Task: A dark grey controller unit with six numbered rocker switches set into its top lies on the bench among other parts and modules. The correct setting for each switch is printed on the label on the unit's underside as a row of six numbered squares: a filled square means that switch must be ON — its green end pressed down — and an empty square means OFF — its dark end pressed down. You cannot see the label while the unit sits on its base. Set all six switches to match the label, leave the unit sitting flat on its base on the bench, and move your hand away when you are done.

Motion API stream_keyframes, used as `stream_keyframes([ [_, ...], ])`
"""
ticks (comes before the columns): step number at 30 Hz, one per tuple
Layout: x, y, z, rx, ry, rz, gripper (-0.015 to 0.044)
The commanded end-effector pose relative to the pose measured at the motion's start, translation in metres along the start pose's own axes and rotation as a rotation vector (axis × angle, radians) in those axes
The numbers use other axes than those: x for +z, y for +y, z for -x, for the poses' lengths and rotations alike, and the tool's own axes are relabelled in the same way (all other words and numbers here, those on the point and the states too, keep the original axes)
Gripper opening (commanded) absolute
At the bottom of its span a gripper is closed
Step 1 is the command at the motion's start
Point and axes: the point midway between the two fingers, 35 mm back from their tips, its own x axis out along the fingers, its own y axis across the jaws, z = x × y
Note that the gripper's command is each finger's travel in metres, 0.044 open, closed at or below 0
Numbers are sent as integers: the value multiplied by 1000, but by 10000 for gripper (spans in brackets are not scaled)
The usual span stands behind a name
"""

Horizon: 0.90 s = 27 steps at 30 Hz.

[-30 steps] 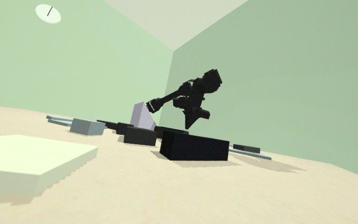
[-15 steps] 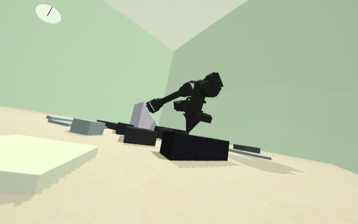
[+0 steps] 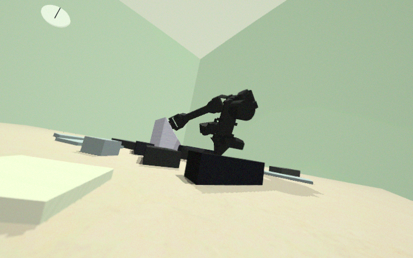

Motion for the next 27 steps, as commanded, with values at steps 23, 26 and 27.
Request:
stream_keyframes([
  [23,1,-3,-15,-5,6,-12,0],
  [26,1,-4,-15,-5,6,-12,0],
  [27,1,-4,-15,-5,6,-12,0],
])
